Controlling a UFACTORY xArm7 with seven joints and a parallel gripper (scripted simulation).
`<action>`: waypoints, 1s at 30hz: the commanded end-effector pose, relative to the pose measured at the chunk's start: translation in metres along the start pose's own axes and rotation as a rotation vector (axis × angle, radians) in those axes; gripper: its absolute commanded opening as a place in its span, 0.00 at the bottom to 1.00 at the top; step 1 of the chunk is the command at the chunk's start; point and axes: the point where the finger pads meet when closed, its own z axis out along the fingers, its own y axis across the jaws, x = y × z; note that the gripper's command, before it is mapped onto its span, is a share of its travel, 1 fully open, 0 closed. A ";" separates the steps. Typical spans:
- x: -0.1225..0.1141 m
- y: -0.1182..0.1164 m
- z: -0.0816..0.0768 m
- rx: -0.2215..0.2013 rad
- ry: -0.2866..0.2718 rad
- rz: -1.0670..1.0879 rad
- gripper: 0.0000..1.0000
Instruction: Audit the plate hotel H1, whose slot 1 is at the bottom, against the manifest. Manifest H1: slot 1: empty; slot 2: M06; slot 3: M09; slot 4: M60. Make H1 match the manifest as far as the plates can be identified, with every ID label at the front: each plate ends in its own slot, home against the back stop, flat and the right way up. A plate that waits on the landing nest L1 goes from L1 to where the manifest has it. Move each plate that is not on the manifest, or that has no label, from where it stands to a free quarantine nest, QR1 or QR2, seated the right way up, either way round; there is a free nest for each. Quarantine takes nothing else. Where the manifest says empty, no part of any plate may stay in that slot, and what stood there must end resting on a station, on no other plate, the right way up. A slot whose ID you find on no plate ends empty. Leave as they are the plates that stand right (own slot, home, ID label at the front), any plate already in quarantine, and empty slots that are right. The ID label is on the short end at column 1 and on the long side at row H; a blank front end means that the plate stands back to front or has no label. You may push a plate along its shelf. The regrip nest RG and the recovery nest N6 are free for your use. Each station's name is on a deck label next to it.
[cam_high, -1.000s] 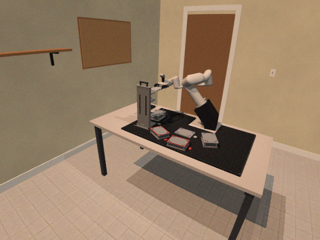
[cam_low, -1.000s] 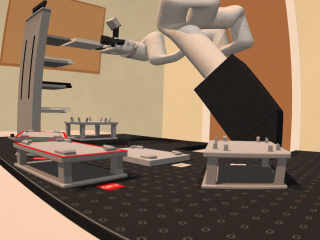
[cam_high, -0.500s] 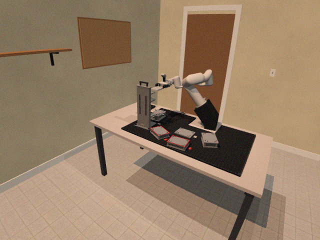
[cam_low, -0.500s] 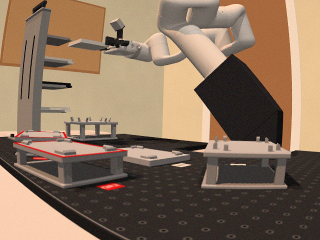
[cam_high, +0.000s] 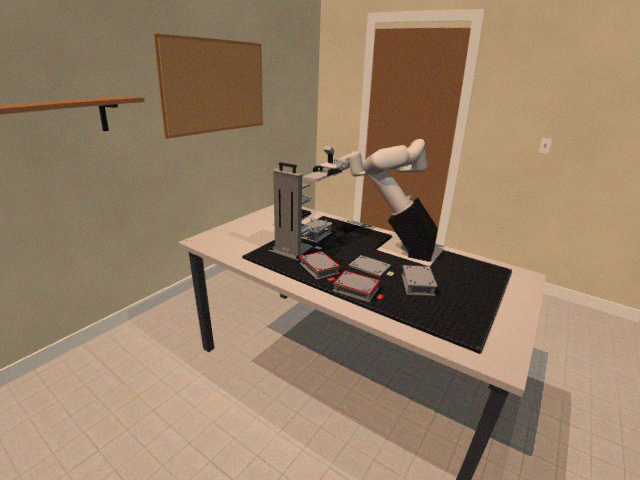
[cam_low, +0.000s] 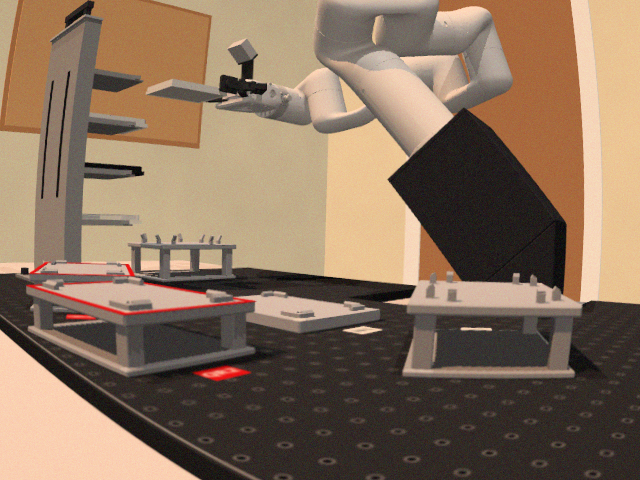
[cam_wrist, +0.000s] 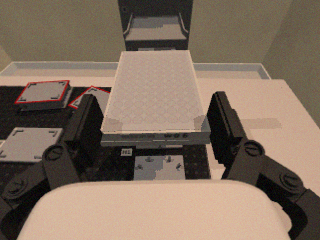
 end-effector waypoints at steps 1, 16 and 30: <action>0.000 0.000 -0.005 0.000 -0.002 -0.002 0.00; 0.000 0.000 -0.010 0.000 -0.002 -0.002 0.00; -0.019 0.000 -0.010 0.000 -0.002 -0.002 0.00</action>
